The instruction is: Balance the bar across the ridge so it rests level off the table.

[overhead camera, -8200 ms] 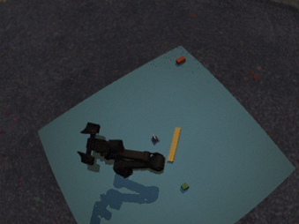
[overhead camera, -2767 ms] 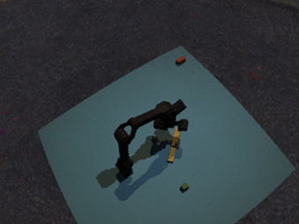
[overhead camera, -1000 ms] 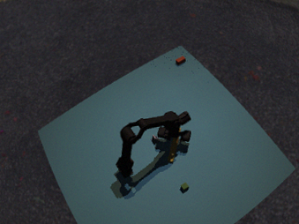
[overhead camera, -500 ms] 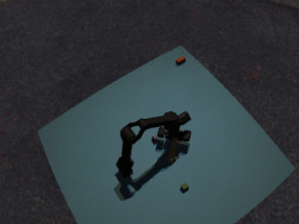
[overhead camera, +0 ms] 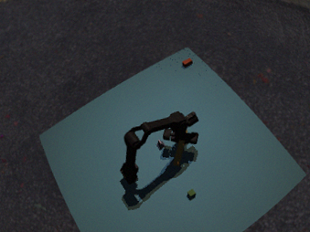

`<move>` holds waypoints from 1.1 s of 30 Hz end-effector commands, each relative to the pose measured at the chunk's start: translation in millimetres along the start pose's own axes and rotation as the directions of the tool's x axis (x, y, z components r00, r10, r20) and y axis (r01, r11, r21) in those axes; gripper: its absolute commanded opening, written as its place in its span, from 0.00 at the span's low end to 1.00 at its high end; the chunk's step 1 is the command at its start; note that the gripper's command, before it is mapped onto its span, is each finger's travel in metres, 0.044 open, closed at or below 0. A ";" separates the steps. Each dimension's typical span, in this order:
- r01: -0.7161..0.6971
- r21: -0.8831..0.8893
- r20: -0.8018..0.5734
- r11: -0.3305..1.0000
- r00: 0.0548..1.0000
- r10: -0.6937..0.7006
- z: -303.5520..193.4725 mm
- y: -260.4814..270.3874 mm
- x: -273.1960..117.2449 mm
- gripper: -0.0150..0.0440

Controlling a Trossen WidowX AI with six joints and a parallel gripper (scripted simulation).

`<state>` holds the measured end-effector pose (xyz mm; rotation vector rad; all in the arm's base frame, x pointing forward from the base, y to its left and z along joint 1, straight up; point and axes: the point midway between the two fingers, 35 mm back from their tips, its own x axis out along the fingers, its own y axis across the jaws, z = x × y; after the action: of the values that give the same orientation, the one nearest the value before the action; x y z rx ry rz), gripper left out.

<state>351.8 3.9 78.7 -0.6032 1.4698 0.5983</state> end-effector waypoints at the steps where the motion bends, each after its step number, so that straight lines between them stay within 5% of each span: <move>1: 0.011 -0.002 0.010 1.000 1.000 -0.011 1.2 -1.4 -15.8 0.25; 24: 0.013 0.001 0.009 1.000 1.000 -0.013 -2.0 2.3 -66.1 0.25; 33: 0.007 0.211 0.010 0.977 1.000 -0.010 6.8 34.0 -66.9 0.25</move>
<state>338.5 22.4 141.5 -0.4969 1.4935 0.4929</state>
